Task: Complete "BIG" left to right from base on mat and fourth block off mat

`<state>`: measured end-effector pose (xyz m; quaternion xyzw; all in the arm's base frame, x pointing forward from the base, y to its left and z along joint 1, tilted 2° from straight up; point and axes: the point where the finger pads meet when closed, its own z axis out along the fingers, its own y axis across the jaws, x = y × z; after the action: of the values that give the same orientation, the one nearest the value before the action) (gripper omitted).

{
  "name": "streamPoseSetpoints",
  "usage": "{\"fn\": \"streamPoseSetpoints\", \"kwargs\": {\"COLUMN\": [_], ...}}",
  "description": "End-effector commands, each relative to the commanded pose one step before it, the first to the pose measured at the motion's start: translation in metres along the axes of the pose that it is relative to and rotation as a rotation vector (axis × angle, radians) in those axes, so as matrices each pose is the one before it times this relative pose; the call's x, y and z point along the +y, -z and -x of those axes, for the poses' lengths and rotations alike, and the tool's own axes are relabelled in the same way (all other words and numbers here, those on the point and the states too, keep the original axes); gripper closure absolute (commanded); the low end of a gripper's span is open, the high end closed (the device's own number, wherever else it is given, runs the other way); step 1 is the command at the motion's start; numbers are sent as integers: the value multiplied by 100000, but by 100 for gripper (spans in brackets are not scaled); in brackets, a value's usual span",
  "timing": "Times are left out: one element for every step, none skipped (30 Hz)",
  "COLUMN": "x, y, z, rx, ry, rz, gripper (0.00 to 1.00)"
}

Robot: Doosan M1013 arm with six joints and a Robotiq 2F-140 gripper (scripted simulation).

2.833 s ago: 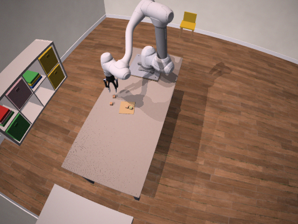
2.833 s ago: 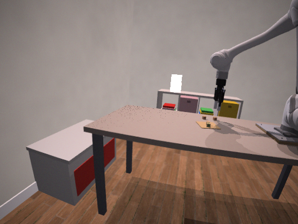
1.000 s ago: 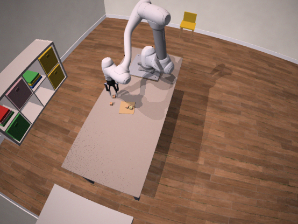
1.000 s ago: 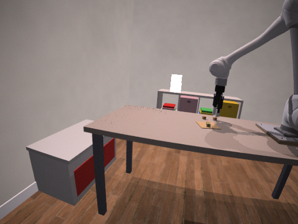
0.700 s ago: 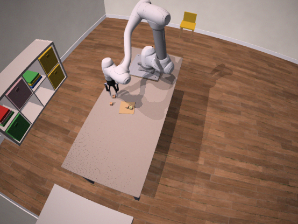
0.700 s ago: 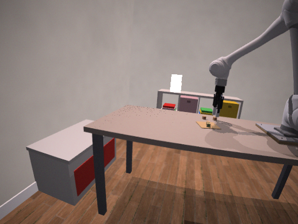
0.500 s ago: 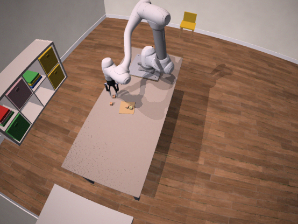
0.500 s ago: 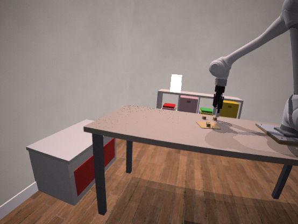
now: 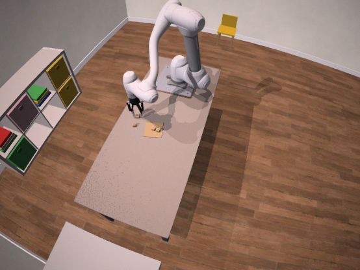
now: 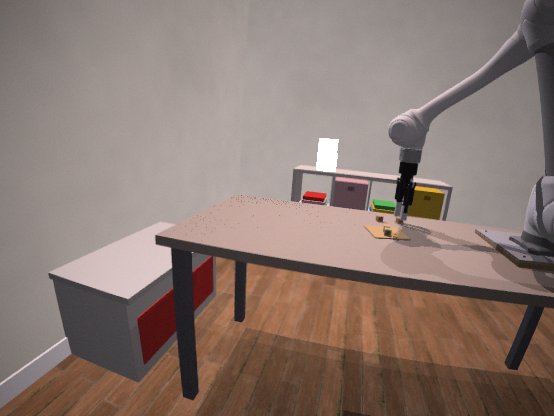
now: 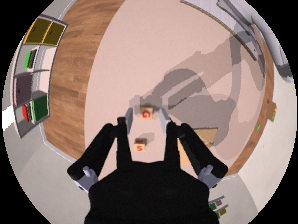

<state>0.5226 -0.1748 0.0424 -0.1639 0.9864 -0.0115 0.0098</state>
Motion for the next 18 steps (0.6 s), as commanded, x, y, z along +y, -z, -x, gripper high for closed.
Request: {"fn": "streamPoseSetpoints", "kwargs": {"x": [1,0,0,0,0,0,0,0,0,0,0,0,0,0,0,0,0,0], "y": [-518,-197,-190,-179,-165,-149,-130,-111,0,0,-91,-71,-51,-34,-19,-7,-1,0], "z": [5,0,0,0,0,0,0,0,0,0,0,0,0,0,0,0,0,0], "rx": [-24,0,0,0,0,0,0,0,0,0,0,0,0,0,0,0,0,0], "ry": [2,0,0,0,0,0,0,0,0,0,0,0,0,0,0,0,0,0], "rz": [4,0,0,0,0,0,0,0,0,0,0,0,0,0,0,0,0,0], "gripper": [63,63,63,63,63,63,63,63,63,63,63,63,63,63,63,63,63,63]}}
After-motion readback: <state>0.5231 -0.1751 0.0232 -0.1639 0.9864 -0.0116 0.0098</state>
